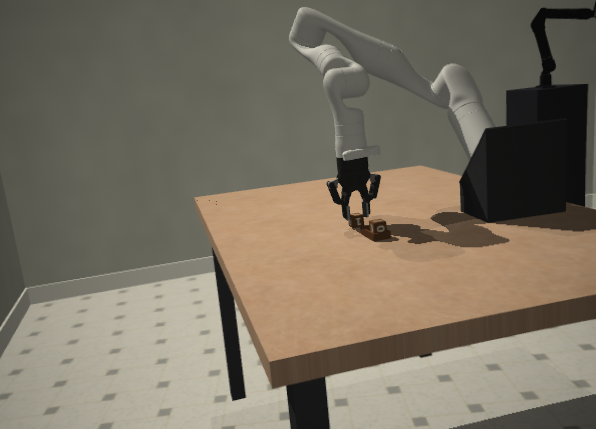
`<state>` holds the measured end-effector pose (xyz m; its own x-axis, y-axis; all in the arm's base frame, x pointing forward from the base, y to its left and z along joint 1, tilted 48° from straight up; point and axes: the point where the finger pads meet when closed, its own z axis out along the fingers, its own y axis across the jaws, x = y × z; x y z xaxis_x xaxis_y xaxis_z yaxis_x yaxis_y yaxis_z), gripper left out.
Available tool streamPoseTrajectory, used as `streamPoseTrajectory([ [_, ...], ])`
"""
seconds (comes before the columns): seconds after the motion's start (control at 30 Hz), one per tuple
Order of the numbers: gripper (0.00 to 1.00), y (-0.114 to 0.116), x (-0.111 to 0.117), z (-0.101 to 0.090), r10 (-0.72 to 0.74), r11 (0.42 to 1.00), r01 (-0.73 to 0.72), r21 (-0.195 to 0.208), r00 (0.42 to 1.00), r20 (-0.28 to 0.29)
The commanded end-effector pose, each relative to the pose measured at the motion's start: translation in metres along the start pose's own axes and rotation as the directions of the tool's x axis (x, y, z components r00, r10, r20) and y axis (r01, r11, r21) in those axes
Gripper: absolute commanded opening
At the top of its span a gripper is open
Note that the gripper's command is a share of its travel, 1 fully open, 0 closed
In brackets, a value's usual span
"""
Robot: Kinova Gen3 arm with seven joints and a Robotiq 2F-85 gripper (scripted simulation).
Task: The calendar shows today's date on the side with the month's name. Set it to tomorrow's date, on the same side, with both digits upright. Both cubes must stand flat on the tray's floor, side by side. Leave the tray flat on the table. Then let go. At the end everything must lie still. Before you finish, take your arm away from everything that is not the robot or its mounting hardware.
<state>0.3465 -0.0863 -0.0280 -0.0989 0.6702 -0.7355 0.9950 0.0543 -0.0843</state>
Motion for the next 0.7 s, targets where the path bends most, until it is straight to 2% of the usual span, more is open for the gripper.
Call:
streamPoseTrajectory([
  [0.0,0.46,0.002,0.000,-0.007,0.002,1.000,-0.002,-0.008,1.000,-0.001],
  [0.43,0.46,0.002,0.000,-0.071,0.002,1.000,-0.002,-0.008,1.000,-0.001],
  [0.67,0.46,0.002,0.000,-0.082,0.002,1.000,-0.002,-0.008,1.000,-0.001],
])
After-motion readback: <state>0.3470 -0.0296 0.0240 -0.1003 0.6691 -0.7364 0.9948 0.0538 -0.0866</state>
